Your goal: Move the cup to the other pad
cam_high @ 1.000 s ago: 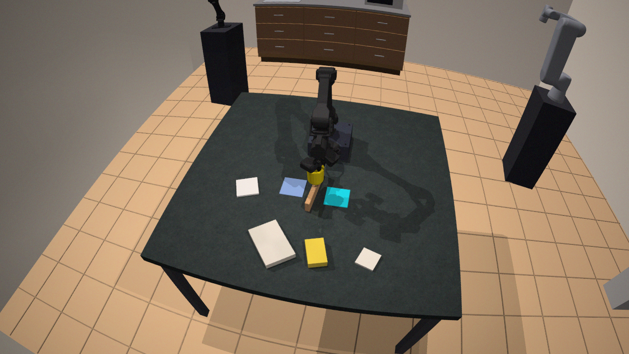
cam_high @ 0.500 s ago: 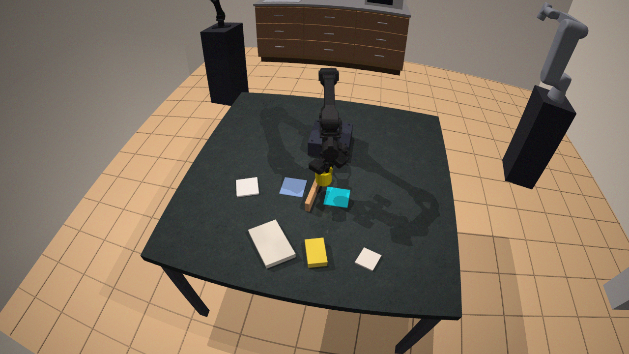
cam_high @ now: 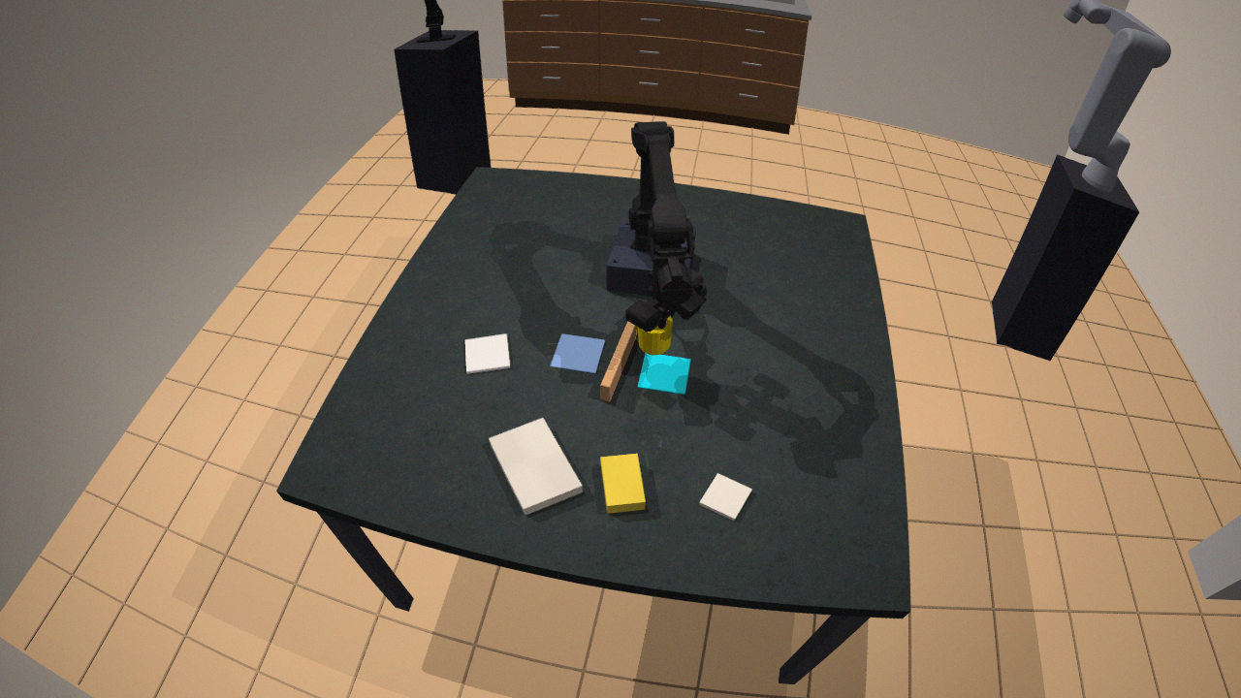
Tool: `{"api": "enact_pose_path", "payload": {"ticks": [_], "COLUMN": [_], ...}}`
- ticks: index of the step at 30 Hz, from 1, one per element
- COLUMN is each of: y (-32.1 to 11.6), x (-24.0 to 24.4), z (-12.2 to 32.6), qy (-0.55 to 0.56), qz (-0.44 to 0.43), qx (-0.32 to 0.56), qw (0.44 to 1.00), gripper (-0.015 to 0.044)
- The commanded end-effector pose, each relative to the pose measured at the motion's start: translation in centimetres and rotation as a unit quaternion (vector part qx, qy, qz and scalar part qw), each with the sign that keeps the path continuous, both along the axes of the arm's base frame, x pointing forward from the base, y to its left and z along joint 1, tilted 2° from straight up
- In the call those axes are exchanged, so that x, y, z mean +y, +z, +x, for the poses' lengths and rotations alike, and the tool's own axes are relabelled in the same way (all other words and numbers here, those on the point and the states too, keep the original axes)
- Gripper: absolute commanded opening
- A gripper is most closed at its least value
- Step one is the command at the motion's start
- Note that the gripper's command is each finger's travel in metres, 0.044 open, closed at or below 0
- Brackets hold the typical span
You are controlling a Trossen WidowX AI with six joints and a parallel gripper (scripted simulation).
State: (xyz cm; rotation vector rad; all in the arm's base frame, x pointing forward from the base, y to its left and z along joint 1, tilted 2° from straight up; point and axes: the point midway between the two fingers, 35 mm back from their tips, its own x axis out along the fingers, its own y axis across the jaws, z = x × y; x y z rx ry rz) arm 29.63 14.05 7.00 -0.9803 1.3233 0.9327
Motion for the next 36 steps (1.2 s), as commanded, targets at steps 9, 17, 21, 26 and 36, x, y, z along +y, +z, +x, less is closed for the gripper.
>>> {"api": "enact_pose_path", "payload": {"ticks": [9, 17, 21, 26, 36], "y": [0.3, -0.6, -1.3, -2.3, -4.3], "x": [2.7, 2.7, 2.7, 2.8, 2.9], "z": [0.0, 0.0, 0.1, 0.2, 0.3], "qy": [-0.003, -0.003, -0.003, -0.003, -0.003], "qz": [0.000, 0.000, 0.000, 0.000, 0.000], "qx": [-0.004, -0.004, -0.004, -0.004, -0.004], "qw": [1.000, 1.000, 1.000, 1.000, 1.000], "gripper": [0.0000, 0.0000, 0.0000, 0.0000, 0.0000]}}
